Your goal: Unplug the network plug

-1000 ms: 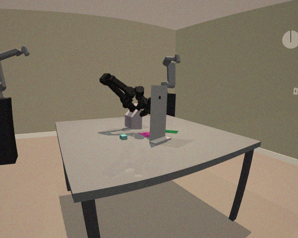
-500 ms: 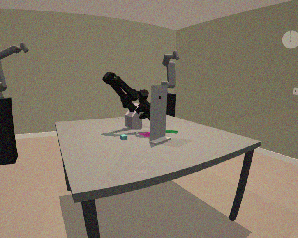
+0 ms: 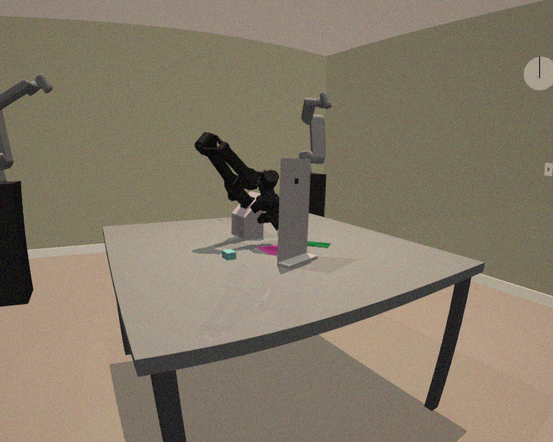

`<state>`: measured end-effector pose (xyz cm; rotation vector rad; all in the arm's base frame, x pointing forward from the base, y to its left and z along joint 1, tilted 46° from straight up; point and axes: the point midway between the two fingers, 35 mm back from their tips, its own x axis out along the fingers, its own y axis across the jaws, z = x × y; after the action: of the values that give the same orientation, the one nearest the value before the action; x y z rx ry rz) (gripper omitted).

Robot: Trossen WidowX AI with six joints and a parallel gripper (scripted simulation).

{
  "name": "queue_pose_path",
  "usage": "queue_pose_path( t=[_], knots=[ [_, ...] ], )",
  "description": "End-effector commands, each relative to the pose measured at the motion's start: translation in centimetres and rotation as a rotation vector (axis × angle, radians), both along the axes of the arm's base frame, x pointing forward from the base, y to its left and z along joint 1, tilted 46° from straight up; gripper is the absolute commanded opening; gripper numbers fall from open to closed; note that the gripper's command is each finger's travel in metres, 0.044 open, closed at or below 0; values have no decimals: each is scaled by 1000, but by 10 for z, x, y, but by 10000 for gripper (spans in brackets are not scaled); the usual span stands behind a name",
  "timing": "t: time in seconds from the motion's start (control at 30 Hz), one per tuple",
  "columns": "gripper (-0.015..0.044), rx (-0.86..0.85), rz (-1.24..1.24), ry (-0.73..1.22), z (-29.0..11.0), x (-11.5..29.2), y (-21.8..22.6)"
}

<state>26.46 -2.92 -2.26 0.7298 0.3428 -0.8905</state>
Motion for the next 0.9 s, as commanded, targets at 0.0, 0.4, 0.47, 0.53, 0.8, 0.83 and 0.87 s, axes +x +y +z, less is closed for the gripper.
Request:
queue_pose_path(
  t=[0.0, 0.4, 0.47, 0.53, 0.8, 0.83, 0.87],
  knots=[
    [0, -5, -5, 10, -4, -1, -3],
    [0, -3, -6, 12, -11, 0, -9],
    [0, -3, -6, 12, -13, 0, -10],
    [0, -3, -6, 13, -14, 0, -11],
    [0, -2, -7, 13, -18, 1, -15],
    [0, -2, -7, 14, -19, 1, -16],
    [0, -2, -7, 14, -19, 1, -16]
  ],
)
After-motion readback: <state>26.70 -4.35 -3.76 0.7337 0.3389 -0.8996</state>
